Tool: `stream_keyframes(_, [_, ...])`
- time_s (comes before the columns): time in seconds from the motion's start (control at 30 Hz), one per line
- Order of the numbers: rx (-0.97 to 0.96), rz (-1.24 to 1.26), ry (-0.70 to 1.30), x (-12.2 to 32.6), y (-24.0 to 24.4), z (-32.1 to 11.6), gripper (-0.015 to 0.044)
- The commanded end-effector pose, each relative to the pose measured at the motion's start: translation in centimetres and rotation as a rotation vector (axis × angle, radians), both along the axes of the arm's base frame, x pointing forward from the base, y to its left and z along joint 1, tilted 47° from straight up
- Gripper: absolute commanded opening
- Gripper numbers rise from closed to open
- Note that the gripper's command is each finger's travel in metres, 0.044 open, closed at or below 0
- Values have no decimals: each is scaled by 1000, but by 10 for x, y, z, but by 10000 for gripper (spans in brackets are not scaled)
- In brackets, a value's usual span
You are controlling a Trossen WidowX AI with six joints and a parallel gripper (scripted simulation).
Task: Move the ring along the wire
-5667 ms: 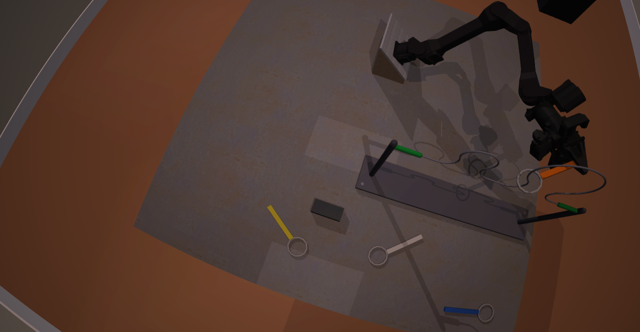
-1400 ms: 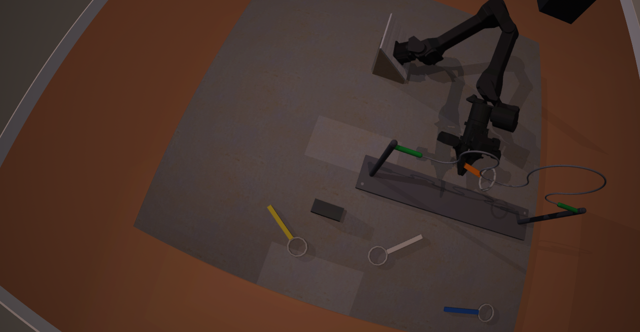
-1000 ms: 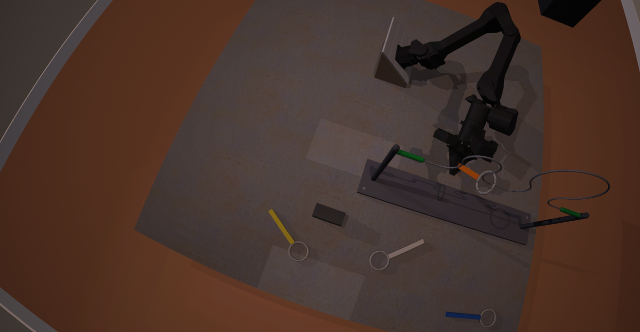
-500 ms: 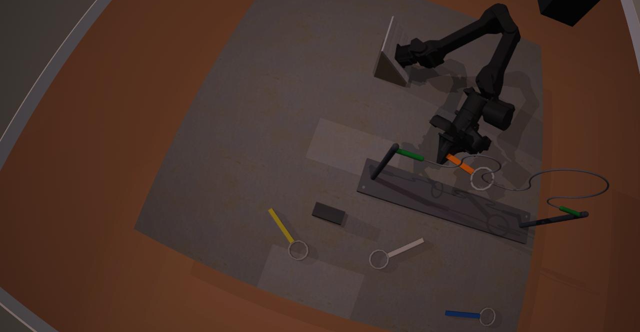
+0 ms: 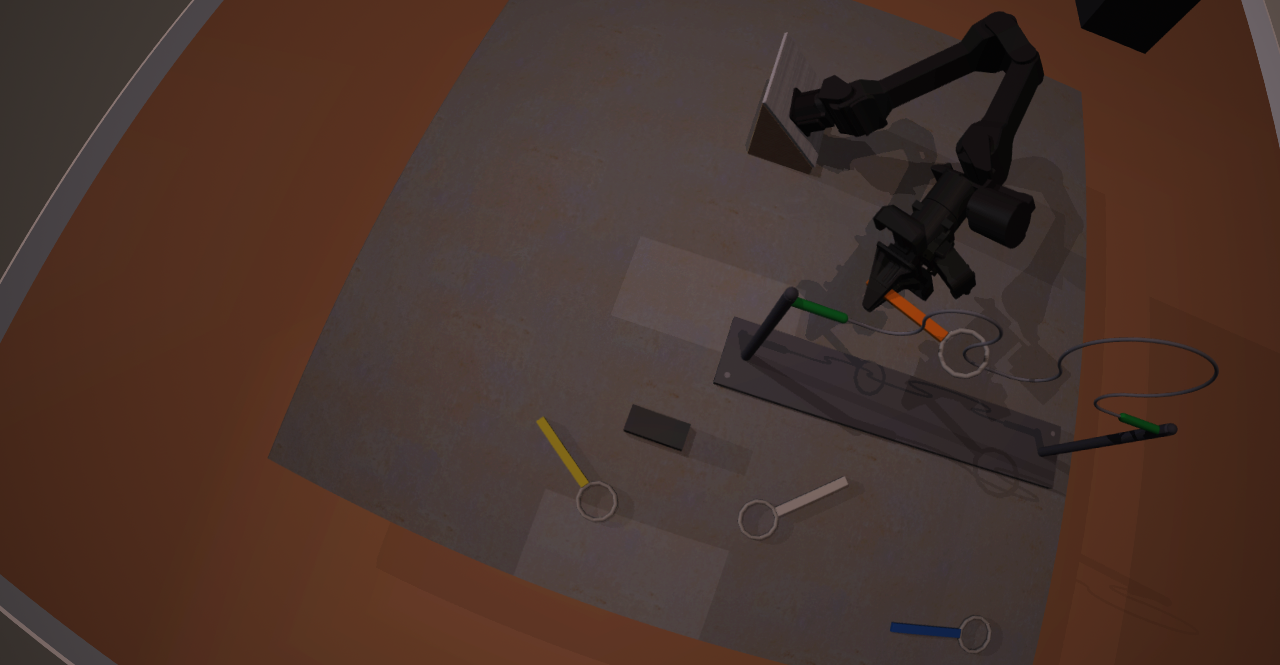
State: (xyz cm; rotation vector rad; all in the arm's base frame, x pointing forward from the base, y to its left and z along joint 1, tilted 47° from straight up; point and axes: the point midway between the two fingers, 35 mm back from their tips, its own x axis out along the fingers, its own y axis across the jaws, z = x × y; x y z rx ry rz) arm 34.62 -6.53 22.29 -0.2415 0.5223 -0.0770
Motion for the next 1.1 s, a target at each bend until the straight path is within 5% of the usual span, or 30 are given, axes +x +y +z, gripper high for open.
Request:
stream_keyframes(0.0, [-97, -8, 11, -2, -15, 6, -150])
stream_keyframes(1.07, [-687, -19, 84, -12, -84, 71, -150])
